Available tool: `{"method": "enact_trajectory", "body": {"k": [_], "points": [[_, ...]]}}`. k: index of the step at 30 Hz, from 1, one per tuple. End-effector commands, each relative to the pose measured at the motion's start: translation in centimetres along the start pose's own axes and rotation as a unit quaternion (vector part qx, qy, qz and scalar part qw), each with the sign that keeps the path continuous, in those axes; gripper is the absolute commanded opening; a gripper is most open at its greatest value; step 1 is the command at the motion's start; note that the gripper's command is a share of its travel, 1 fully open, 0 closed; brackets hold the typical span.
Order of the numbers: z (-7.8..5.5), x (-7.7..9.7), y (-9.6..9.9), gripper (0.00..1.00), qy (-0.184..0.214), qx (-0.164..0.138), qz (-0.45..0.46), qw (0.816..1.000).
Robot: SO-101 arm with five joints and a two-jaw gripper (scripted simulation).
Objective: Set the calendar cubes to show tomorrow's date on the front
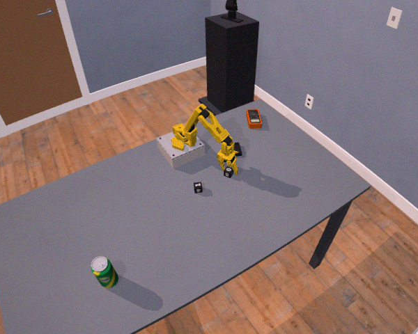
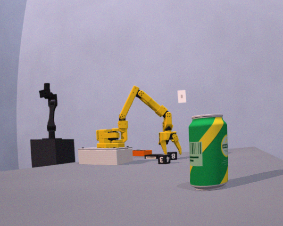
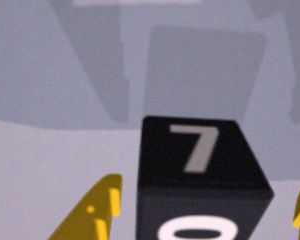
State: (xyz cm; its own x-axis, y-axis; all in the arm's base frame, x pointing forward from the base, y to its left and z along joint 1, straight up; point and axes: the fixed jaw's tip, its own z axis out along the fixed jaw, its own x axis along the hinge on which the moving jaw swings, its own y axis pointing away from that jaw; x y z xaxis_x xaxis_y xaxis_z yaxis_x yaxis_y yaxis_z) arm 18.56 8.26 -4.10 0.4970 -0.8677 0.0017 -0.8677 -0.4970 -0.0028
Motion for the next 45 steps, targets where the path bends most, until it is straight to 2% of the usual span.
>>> {"method": "enact_trajectory", "body": {"k": [1, 3, 5, 12, 16, 40, 45], "points": [[-1.5, 0.2, -0.2, 0.36, 0.000, 0.005, 0.004, 1.000], [-2.2, 0.2, -0.2, 0.36, 0.000, 0.005, 0.004, 1.000], [-2.2, 0.2, -0.2, 0.36, 0.000, 0.005, 0.004, 1.000], [-4.5, 0.2, -0.1, 0.36, 0.000, 0.005, 0.004, 1.000], [-5.1, 0.2, 0.0, 0.36, 0.000, 0.005, 0.004, 1.000], [-5.2, 0.2, 0.0, 0.36, 0.000, 0.005, 0.004, 1.000], [-5.7, 0.2, -0.3, 0.36, 0.001, 0.020, 0.004, 1.000]]}}
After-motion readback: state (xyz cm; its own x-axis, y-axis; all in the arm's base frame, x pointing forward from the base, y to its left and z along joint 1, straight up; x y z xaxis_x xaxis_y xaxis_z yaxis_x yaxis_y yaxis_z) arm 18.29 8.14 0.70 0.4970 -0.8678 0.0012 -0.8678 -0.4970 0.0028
